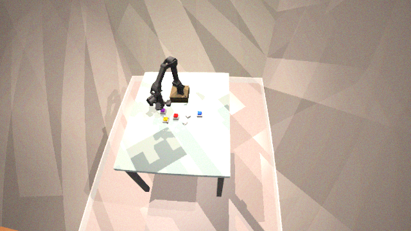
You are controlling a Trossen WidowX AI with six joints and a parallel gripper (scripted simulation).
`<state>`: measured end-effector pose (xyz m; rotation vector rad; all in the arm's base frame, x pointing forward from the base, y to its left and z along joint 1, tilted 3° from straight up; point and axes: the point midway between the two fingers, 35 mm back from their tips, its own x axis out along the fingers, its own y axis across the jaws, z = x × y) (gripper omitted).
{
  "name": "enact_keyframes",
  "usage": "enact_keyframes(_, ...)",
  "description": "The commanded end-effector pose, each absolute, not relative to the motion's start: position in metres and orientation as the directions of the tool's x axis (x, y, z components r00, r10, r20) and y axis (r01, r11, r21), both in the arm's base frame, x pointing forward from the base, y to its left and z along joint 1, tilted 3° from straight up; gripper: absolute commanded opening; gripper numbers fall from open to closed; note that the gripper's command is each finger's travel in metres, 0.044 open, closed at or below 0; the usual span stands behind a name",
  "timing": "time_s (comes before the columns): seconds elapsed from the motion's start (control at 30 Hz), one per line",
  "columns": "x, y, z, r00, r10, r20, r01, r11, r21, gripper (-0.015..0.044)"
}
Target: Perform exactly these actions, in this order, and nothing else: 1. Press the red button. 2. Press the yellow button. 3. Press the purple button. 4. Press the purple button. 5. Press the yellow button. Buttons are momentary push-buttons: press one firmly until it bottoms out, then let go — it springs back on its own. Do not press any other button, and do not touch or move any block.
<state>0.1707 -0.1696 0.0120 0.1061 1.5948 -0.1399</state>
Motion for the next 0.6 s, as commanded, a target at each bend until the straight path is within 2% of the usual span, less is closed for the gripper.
enact_keyframes(0.0,0.17,-0.169,0.005,-0.034,-0.014,-0.999,0.149,0.989,-0.019,0.002)
enact_keyframes(0.57,0.169,-0.169,-0.009,-0.034,-0.014,-0.999,0.149,0.989,-0.019,0.002)
